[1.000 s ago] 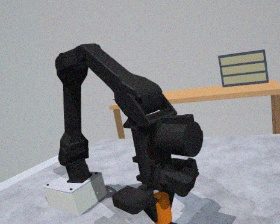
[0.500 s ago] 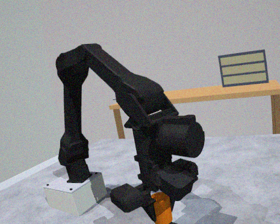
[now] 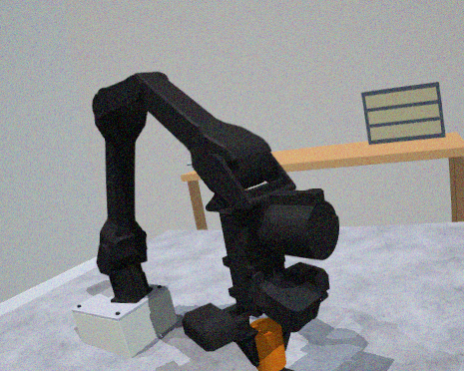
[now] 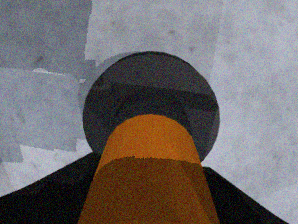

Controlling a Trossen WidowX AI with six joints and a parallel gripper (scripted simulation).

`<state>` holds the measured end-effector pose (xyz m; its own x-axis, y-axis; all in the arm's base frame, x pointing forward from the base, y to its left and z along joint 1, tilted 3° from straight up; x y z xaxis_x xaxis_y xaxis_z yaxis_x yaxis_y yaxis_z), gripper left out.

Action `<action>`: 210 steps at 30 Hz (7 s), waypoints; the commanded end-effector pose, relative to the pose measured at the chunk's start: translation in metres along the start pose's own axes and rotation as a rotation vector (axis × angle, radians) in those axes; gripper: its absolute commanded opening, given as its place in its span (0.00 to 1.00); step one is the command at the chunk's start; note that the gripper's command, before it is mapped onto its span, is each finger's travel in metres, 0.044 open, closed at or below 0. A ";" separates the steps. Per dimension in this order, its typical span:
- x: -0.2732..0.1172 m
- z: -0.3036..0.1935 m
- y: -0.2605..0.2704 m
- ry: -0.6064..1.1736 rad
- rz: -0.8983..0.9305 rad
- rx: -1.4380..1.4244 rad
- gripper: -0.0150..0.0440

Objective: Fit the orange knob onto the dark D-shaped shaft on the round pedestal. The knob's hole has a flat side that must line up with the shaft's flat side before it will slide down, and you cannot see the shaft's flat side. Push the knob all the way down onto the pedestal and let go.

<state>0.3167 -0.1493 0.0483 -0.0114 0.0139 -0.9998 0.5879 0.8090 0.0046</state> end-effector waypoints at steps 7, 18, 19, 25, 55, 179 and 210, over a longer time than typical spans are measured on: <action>-0.002 -0.003 0.000 -0.003 0.000 0.204 0.25; -0.003 -0.005 0.001 -0.003 0.000 0.215 0.25; -0.002 -0.004 0.001 -0.003 0.000 0.215 0.25; -0.001 -0.001 0.001 -0.003 0.000 0.215 0.25; 0.000 -0.002 0.000 -0.003 0.000 0.215 0.25; 0.002 -0.001 0.001 -0.003 0.001 1.052 0.25; 0.002 0.000 0.000 -0.003 0.001 1.262 0.25</action>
<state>0.3154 -0.1480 0.0469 -0.0141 0.0150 -0.9998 0.9517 -0.3066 -0.0180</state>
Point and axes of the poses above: the point midway between the two fingers, 35 mm back from their tips, its own x axis out along the fingers, its own y axis across the jaws, z = x × y, the point moved 3 cm from there along -x, back along the fingers, and after that the axes turned 1 degree about -x, right-handed, at the moved point
